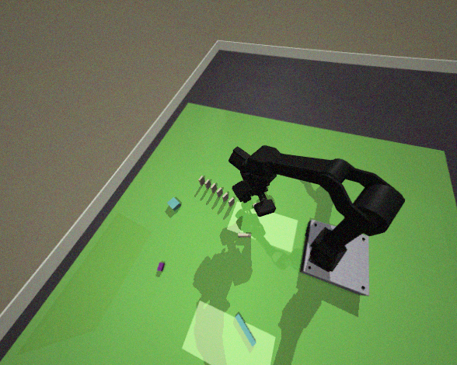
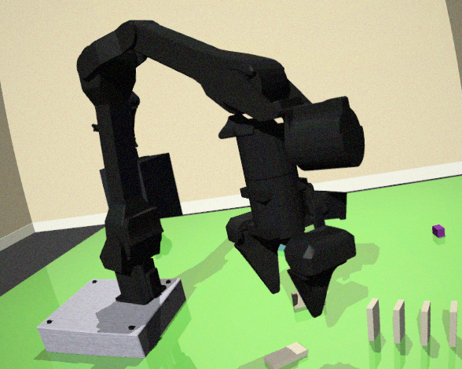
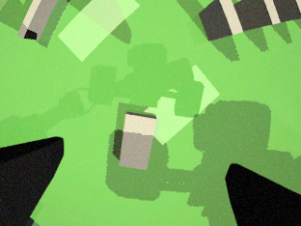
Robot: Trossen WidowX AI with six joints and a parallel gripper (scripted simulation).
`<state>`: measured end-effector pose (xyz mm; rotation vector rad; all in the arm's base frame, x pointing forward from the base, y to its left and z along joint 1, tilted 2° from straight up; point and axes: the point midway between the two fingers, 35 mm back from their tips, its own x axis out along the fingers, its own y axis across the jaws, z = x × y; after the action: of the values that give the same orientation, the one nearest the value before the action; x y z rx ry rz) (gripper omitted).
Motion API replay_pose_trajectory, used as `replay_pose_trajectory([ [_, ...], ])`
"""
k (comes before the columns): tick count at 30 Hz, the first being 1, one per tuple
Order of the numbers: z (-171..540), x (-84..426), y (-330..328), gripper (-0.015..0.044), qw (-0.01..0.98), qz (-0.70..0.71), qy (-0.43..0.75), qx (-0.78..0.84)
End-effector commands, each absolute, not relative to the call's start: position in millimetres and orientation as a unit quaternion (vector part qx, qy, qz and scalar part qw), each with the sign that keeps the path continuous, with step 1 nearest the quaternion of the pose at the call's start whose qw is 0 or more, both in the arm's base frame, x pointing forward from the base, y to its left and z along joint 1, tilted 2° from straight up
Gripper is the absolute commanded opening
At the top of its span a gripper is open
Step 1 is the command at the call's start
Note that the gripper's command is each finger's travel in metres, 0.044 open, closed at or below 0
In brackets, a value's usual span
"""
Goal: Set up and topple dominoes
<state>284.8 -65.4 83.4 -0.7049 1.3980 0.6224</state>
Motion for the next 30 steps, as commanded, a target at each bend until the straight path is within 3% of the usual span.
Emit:
replay_pose_trajectory([
  [1,56.5,284.6,-64.8,0.044,0.663,0.278,0.625,-0.305],
  [5,25.8,284.6,-64.7,0.044,0.663,0.278,0.625,-0.305],
  [24,9.4,284.0,-64.9,0.044,0.663,0.278,0.625,-0.305],
  [30,9.4,284.0,-64.9,0.0282,0.663,0.278,0.625,-0.305],
])
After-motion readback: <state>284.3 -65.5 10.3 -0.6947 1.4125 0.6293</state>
